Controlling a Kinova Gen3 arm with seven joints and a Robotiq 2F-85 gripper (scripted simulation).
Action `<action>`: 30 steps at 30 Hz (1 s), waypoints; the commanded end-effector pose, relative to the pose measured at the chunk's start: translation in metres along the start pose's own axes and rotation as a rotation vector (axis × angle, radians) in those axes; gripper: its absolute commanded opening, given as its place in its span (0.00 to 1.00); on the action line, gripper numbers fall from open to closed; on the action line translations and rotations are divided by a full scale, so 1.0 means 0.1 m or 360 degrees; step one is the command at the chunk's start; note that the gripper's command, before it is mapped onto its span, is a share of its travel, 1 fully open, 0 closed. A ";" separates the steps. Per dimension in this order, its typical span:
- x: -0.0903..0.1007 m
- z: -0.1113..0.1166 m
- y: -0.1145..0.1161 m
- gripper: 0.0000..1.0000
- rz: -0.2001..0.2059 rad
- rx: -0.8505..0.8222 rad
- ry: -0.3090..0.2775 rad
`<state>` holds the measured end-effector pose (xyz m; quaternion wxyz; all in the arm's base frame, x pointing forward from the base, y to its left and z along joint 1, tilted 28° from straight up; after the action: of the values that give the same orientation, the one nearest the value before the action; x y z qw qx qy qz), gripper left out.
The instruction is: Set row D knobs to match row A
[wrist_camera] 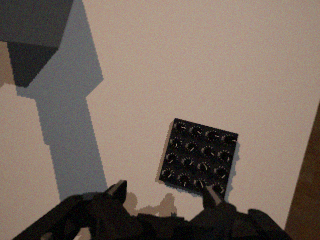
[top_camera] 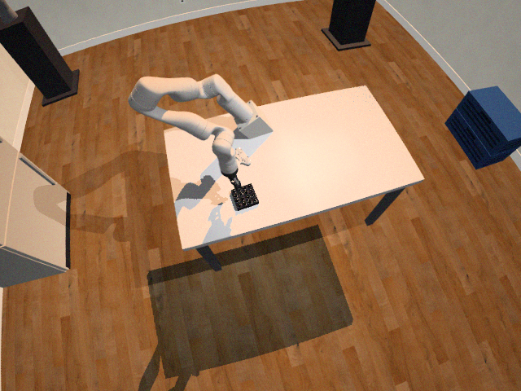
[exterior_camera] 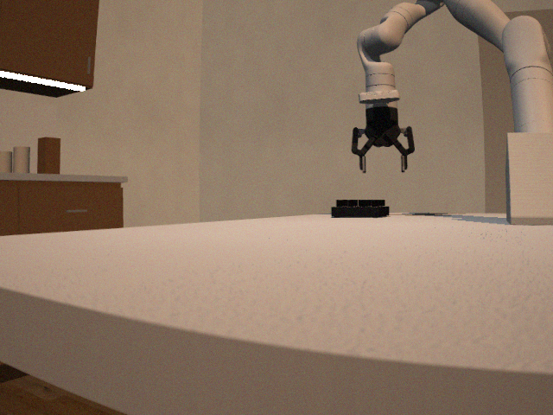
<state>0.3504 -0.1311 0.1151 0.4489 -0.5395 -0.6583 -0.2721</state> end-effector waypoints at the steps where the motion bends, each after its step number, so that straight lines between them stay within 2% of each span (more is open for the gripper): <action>1: 0.14 -0.03 0.03 1.00 -0.0020 -0.0006 -0.0011; 13: 0.77 -0.02 0.02 1.00 -0.0020 -0.0007 -0.0011; 21: 0.92 -0.02 0.02 1.00 -0.0020 -0.0007 -0.0011; 30: 0.94 -0.02 0.02 1.00 -0.0020 -0.0007 -0.0011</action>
<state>0.3509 -0.0890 0.1980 0.4446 -0.5377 -0.6619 -0.2739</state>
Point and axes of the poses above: the point where the finger pads meet when closed, its own x axis back along the fingers, its own y axis across the jaws, z = x × y, the point moved 5 cm from there along x, back along the fingers, and after that the axes turned 3 degrees about x, right-handed, at the moved point
